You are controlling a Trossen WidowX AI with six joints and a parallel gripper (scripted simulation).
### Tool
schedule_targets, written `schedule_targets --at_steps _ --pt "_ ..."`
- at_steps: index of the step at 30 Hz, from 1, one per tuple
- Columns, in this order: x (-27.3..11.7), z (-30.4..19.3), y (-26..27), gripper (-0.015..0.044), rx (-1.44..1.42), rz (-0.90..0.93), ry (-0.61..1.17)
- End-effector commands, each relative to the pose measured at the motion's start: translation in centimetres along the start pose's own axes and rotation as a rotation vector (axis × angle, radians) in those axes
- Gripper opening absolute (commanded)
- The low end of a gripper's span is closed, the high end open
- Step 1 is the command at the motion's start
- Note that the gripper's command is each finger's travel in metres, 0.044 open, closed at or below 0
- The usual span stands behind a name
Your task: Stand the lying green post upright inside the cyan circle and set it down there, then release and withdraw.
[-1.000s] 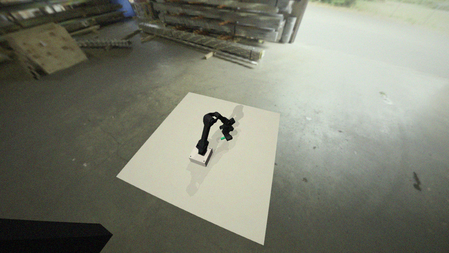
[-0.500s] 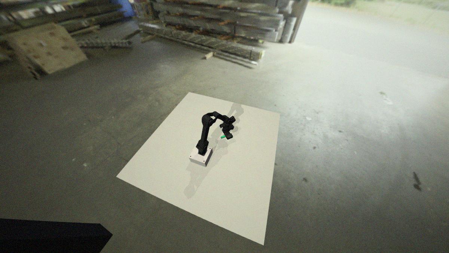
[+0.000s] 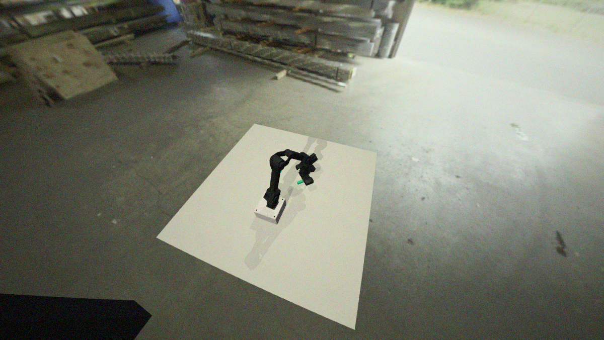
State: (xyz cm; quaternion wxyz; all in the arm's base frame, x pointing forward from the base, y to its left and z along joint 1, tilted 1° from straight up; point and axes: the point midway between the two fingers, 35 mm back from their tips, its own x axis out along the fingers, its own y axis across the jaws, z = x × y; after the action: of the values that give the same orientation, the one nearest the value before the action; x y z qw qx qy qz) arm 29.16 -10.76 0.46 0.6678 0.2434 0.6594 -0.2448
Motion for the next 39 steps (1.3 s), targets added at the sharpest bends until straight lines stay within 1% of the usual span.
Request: schedule_targets --at_steps 1,34,39 --pt "-1.1 0.2 0.1 0.0023 -0.003 0.004 -0.009" --pt "-6.4 -0.3 -0.3 0.0023 -0.01 -0.004 -0.001" --pt "-6.5 -0.4 0.7 0.0023 -0.088 -0.003 -0.001"
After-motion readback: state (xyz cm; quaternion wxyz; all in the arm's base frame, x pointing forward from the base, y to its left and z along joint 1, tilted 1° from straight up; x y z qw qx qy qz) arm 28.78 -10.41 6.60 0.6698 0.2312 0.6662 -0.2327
